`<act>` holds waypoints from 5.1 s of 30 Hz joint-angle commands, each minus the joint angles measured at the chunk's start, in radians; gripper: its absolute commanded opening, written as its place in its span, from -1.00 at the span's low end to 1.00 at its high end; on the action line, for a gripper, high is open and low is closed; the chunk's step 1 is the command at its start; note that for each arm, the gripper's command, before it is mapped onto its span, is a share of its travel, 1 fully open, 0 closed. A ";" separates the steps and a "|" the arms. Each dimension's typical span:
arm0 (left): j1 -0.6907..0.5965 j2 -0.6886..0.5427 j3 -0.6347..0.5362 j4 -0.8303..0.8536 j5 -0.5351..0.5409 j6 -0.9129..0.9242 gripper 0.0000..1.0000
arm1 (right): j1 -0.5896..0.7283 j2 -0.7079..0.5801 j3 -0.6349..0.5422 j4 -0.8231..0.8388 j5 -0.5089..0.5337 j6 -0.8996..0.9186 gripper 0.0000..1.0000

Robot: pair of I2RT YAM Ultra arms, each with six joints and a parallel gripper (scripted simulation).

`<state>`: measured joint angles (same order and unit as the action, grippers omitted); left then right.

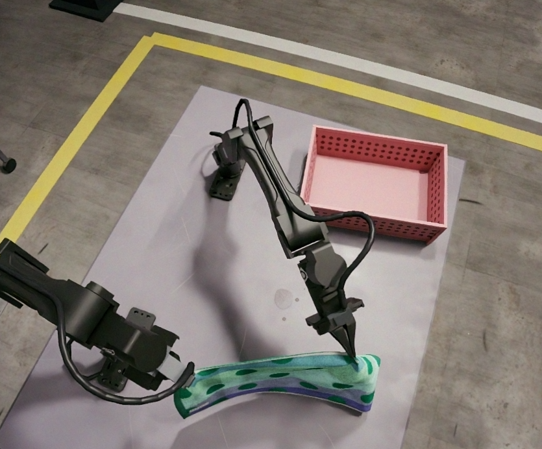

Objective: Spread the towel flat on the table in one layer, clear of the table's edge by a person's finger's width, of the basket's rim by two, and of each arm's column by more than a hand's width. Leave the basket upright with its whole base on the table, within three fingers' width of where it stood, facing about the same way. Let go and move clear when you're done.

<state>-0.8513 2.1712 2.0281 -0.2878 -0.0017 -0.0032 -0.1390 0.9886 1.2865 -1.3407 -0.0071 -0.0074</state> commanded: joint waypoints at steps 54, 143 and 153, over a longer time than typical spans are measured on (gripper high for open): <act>0.059 -0.043 -0.080 -0.447 0.000 0.002 -1.00 | 0.399 -0.092 -0.386 0.116 -0.004 -0.007 -1.00; 0.085 -0.255 -0.496 -0.260 0.002 0.004 0.28 | 0.780 -0.092 -0.475 0.206 0.006 0.009 0.28; 0.071 -0.163 -0.313 -0.369 0.001 0.005 0.28 | 0.639 -0.086 -0.405 0.131 0.002 -0.005 0.28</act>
<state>-0.7673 1.9987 1.6775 -0.5980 -0.0017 -0.0032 0.5102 0.9104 0.8463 -1.1809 -0.0010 -0.0029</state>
